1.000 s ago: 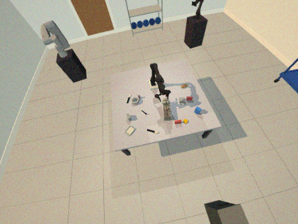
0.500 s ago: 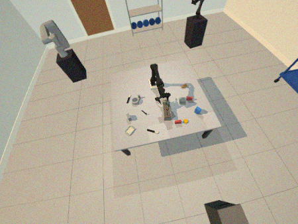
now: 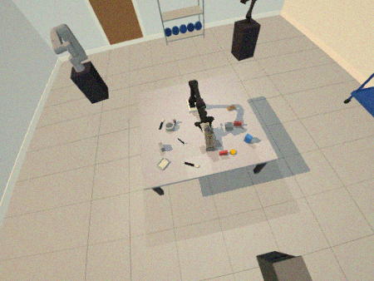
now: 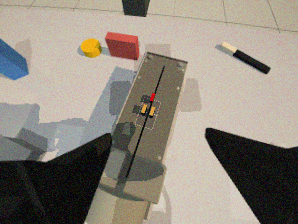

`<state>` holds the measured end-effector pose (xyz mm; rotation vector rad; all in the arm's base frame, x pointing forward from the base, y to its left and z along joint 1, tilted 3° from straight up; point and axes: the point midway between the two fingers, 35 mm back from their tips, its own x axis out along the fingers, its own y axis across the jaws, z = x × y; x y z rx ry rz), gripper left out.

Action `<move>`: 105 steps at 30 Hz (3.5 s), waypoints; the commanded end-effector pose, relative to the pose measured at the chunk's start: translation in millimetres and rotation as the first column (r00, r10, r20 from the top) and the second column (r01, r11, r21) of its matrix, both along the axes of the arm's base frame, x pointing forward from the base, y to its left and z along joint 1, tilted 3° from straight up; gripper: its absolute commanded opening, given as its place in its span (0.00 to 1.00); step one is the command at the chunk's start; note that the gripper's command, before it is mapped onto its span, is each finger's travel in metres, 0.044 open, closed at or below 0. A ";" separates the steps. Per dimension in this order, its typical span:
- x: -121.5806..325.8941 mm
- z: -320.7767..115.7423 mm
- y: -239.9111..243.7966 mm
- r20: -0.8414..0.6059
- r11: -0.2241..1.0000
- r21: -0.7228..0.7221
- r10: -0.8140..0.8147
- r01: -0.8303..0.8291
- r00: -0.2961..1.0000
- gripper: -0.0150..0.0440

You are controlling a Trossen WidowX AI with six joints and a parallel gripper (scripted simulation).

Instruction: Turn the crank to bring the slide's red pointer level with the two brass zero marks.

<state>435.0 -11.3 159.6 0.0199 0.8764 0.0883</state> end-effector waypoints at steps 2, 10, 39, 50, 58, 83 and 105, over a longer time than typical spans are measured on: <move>0.9 18.3 -0.7 0.005 1.000 0.001 0.003 -0.003 1.000 1.00; -3.9 46.4 1.1 0.004 1.000 -0.001 -0.011 0.011 1.000 1.00; -112.1 32.4 73.3 0.094 0.933 0.026 -0.359 0.359 0.928 1.00; -112.0 3.5 75.0 0.094 0.933 0.026 -0.359 0.359 0.928 1.00; -110.5 -8.3 76.3 0.094 0.933 0.027 -0.359 0.359 0.928 1.00; -109.8 -48.1 78.9 0.093 0.933 0.027 -0.359 0.359 0.928 1.00; -110.6 -56.5 79.0 0.093 0.933 0.027 -0.359 0.359 0.929 0.33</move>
